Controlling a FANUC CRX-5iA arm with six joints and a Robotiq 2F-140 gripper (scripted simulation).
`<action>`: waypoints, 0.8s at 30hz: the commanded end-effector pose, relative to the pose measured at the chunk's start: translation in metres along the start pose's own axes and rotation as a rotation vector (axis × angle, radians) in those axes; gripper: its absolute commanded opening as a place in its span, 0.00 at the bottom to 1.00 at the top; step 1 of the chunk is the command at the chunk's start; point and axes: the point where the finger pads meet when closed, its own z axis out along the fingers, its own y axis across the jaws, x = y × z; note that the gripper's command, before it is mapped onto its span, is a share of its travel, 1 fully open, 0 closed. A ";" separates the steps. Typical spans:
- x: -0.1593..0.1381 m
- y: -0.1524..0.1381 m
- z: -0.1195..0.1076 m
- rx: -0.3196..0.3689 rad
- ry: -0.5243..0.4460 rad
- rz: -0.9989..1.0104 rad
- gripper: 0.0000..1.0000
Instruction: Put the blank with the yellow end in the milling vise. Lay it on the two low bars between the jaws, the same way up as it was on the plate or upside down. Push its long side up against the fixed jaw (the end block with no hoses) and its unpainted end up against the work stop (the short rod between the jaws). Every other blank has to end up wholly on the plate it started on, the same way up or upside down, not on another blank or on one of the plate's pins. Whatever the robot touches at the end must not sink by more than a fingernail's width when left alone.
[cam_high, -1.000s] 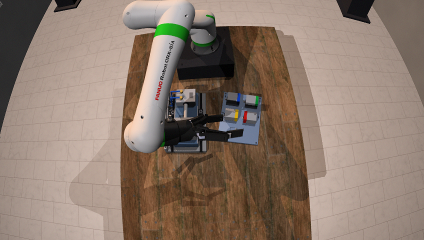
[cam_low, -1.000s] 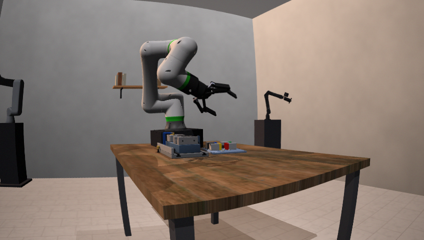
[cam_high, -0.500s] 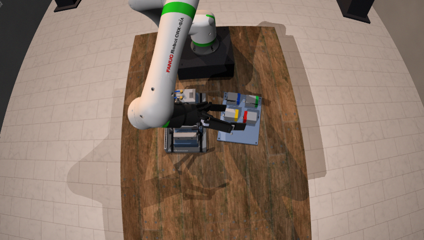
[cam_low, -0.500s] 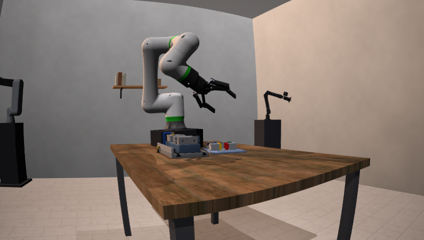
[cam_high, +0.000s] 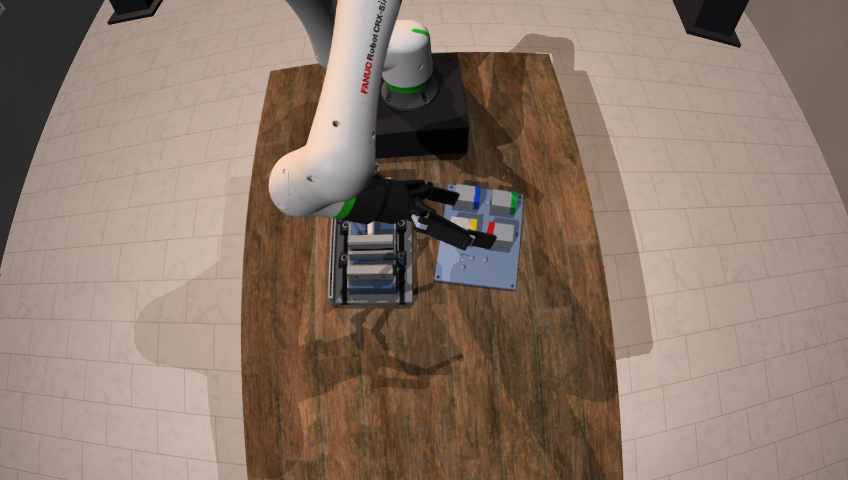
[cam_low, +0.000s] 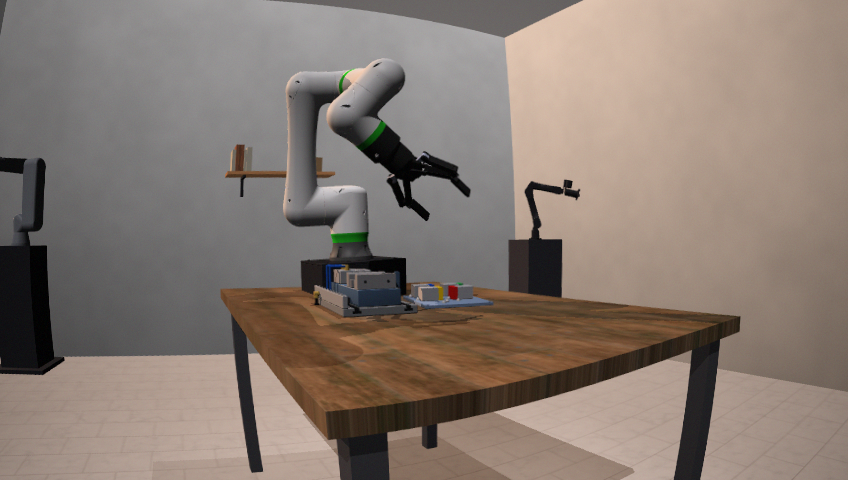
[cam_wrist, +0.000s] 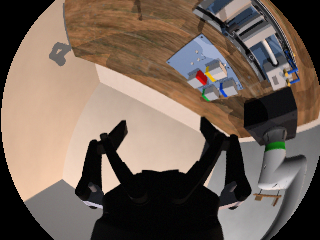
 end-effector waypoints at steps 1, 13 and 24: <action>-0.007 0.003 0.001 -0.004 0.039 0.027 1.00; -0.028 0.015 0.005 -0.015 0.155 0.120 1.00; -0.044 0.024 0.009 -0.023 0.247 0.194 1.00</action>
